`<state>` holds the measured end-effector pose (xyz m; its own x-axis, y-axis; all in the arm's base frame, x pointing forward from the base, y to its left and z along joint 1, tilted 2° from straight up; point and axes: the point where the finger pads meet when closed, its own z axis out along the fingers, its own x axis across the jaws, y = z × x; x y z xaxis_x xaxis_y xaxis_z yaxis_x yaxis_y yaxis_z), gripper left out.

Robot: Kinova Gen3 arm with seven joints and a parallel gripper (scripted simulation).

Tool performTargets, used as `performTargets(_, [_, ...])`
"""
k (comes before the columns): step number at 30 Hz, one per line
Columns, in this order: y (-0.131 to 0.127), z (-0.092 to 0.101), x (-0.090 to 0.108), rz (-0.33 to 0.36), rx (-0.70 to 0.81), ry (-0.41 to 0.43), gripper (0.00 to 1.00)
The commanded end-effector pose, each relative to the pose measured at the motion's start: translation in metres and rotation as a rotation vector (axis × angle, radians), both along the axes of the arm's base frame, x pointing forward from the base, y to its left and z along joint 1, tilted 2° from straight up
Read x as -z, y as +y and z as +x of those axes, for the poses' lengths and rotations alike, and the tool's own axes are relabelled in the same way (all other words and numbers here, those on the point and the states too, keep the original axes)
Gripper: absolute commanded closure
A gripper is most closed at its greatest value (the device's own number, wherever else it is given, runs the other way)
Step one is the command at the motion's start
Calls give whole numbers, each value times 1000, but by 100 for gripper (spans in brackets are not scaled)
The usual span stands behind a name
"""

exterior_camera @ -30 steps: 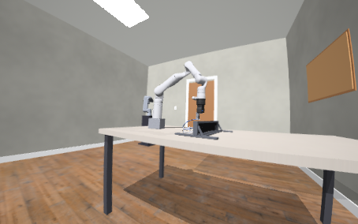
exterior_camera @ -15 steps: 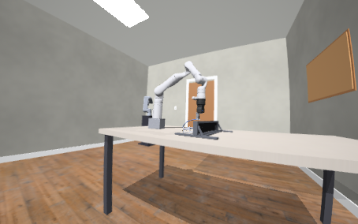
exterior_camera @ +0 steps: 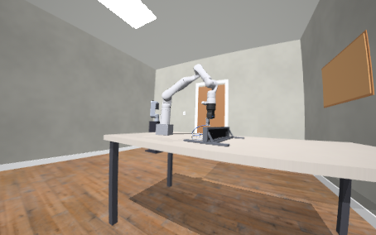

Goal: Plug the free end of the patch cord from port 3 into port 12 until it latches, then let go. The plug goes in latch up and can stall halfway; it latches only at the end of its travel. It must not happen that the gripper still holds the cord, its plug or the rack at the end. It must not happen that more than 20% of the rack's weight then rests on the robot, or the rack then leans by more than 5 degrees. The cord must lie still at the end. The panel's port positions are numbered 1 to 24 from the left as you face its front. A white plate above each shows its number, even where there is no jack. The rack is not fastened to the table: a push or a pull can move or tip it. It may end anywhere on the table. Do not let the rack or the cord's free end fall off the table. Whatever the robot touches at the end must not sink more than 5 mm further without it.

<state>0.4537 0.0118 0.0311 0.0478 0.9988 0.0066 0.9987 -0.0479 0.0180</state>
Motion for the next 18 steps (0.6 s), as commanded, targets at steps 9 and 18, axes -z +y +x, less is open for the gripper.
performTargets(9, [0, 1, -1, 1, 0, -2, 100])
performTargets(18, [0, 2, 0, 1, -1, -2, 100])
